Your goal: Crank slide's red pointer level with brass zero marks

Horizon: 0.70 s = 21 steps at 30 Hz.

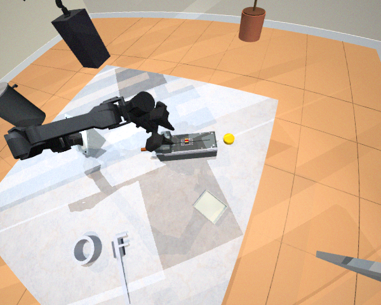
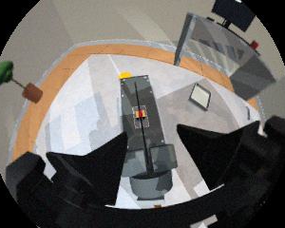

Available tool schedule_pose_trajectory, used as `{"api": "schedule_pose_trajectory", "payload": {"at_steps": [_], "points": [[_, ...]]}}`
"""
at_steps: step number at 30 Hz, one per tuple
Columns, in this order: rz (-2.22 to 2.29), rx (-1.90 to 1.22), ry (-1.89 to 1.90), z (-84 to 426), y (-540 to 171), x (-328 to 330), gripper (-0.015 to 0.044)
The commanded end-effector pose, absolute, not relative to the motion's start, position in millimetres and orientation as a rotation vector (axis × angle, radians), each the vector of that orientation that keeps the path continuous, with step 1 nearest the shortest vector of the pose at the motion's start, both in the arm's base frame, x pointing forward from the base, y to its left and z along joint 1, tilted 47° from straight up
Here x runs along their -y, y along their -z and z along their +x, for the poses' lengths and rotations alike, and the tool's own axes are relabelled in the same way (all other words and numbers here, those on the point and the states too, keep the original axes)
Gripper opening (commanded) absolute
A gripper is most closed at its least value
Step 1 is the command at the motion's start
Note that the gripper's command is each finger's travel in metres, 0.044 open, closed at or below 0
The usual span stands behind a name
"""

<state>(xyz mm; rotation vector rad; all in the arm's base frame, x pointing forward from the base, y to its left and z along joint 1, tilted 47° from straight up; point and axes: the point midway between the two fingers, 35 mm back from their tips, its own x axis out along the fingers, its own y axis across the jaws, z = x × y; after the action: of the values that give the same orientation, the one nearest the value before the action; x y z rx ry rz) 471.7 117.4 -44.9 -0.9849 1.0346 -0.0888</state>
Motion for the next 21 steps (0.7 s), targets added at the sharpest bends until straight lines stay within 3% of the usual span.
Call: {"api": "schedule_pose_trajectory", "payload": {"at_steps": [1, 10, 21], "points": [[-0.985, -1.035, 0.089, 471.7, 44.9, -117.3, 0.0230], [-0.985, -1.035, 0.089, 471.7, 44.9, -117.3, 0.0000], [-0.984, -1.035, 0.088, 471.6, 45.0, -117.5, 0.0000]]}}
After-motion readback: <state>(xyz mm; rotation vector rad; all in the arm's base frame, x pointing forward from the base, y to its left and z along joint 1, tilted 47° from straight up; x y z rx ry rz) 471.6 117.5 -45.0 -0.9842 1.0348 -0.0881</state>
